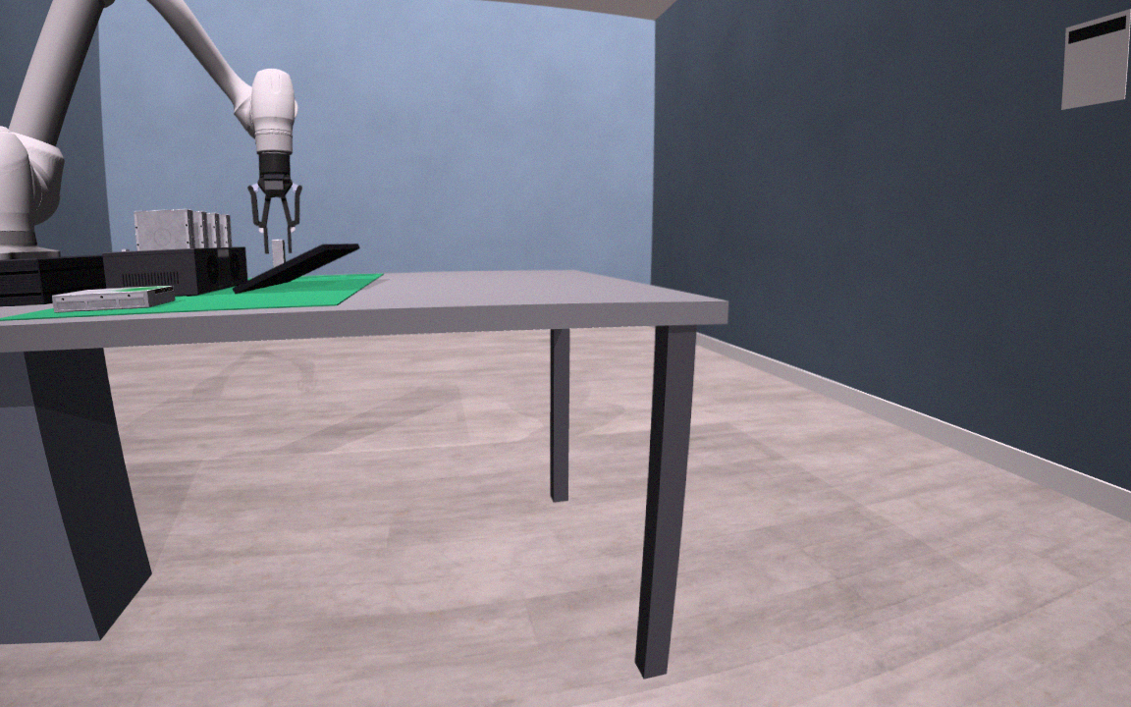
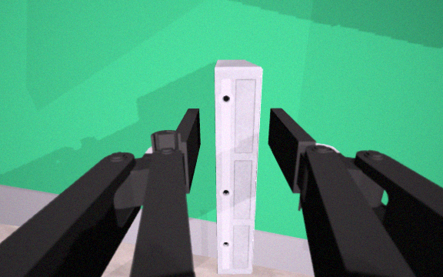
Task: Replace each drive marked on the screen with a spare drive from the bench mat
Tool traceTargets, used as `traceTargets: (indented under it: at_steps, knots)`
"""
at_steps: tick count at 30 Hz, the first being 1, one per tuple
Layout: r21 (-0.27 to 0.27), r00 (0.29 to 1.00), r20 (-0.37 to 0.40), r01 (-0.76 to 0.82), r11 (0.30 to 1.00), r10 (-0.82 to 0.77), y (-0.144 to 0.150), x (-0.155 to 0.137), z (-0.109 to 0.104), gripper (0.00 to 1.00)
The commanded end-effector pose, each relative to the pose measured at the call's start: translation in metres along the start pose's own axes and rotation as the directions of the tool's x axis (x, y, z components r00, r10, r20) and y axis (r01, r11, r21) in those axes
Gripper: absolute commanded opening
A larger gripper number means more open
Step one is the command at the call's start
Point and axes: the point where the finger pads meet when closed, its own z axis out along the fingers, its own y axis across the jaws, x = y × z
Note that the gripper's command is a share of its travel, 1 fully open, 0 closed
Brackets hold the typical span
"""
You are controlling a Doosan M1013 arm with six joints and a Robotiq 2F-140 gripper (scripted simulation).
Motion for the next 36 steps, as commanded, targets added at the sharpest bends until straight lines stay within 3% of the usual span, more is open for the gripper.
traceTargets:
  at_steps: [1, 11, 36]
  knots:
    - [0.001, 1.000, 0.001, 0.000, 1.000, 0.000, -0.001, 0.000, 0.005, 0.40]
    - [0.001, 1.000, 0.001, 0.000, 1.000, 0.000, -0.001, 0.000, 0.018, 0.40]
    - [0.001, 1.000, 0.001, 0.000, 1.000, 0.000, -0.001, 0.000, 0.023, 0.40]
